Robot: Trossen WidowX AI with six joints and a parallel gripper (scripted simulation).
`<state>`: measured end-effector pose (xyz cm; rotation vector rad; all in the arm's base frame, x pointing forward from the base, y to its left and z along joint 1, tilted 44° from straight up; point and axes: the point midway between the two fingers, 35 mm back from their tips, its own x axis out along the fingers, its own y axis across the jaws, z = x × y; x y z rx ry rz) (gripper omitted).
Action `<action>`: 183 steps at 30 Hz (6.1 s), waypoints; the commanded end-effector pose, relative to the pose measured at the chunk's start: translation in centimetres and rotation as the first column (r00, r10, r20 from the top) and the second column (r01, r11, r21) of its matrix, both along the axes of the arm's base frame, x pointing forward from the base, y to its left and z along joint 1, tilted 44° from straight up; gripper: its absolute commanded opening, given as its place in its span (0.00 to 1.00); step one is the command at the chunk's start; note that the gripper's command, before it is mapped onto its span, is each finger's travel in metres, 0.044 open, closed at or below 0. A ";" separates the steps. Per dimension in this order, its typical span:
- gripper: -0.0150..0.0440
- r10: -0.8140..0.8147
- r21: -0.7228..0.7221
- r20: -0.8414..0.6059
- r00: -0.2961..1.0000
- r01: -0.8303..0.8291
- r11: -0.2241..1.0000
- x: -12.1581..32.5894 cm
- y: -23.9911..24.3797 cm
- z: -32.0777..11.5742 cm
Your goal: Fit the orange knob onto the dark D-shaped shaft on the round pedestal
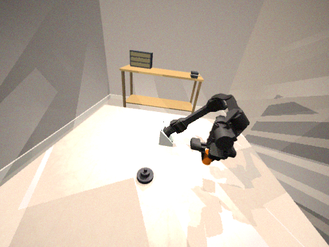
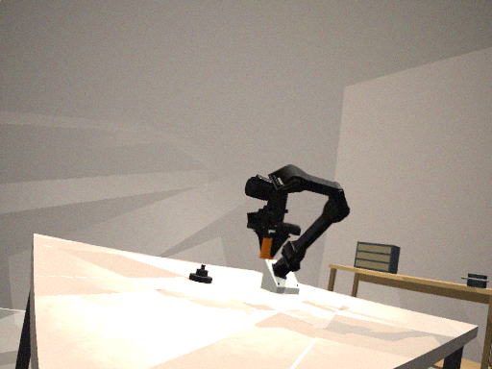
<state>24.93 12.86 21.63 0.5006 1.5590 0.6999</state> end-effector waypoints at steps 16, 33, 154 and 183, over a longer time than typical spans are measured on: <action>0.25 -0.013 -0.005 -0.001 1.000 0.013 1.000 2.3 -2.3 -1.9; 0.25 -0.013 -0.018 0.003 1.000 0.013 1.000 4.7 -4.9 -5.7; 0.25 0.011 0.003 0.018 1.000 -0.011 1.000 6.7 -13.7 -25.2; 0.92 0.021 0.000 0.017 1.000 -0.021 1.000 6.5 -13.2 -25.6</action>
